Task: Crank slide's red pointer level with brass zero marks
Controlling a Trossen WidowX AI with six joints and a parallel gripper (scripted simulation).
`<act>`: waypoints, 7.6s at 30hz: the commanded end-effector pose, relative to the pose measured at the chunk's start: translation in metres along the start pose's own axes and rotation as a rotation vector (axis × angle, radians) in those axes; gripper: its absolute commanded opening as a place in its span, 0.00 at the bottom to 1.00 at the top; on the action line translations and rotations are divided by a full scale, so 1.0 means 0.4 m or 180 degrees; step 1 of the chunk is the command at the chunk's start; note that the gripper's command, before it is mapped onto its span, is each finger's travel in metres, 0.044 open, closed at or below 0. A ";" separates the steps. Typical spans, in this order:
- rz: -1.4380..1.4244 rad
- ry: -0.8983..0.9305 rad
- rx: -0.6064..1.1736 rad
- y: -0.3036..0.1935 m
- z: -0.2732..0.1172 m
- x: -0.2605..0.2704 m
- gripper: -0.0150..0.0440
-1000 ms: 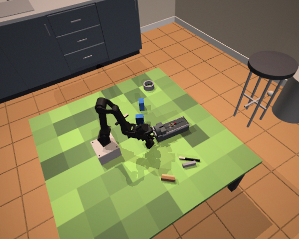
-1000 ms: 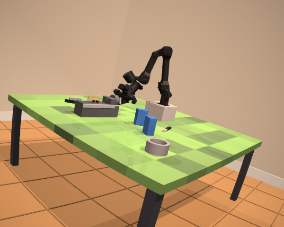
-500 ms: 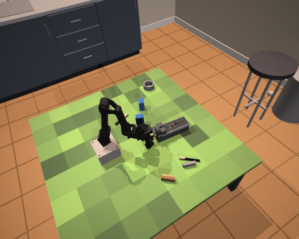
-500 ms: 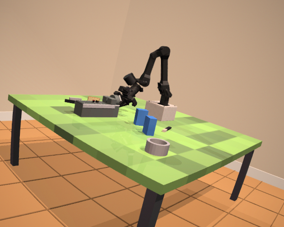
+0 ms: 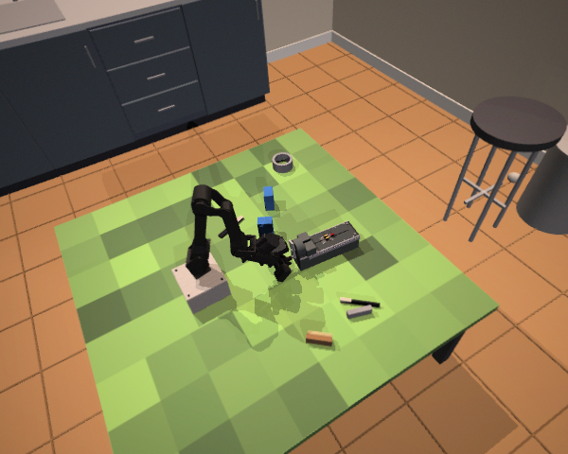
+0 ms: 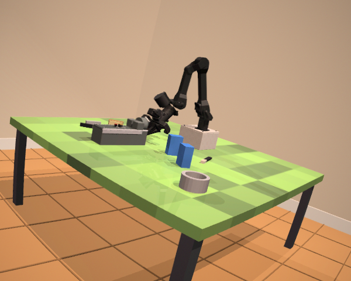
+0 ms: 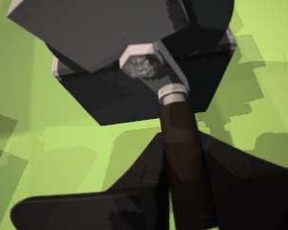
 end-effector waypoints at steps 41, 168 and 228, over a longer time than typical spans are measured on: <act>0.0003 0.0065 0.0011 0.021 -0.006 0.072 0.25; -0.0156 -0.0254 0.0196 0.415 0.039 -0.073 1.00; 0.0003 0.0065 0.0004 0.269 -0.237 0.040 1.00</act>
Point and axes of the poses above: the point midway between the two fingers, 35 mm back from their tips, its own z axis out along the fingers, its own x axis across the jaws, y = z × x, the point moved 3 cm from there along -z, back along the fingers, and after that the axes turned 12 degrees about -z, right-handed, at the moved point
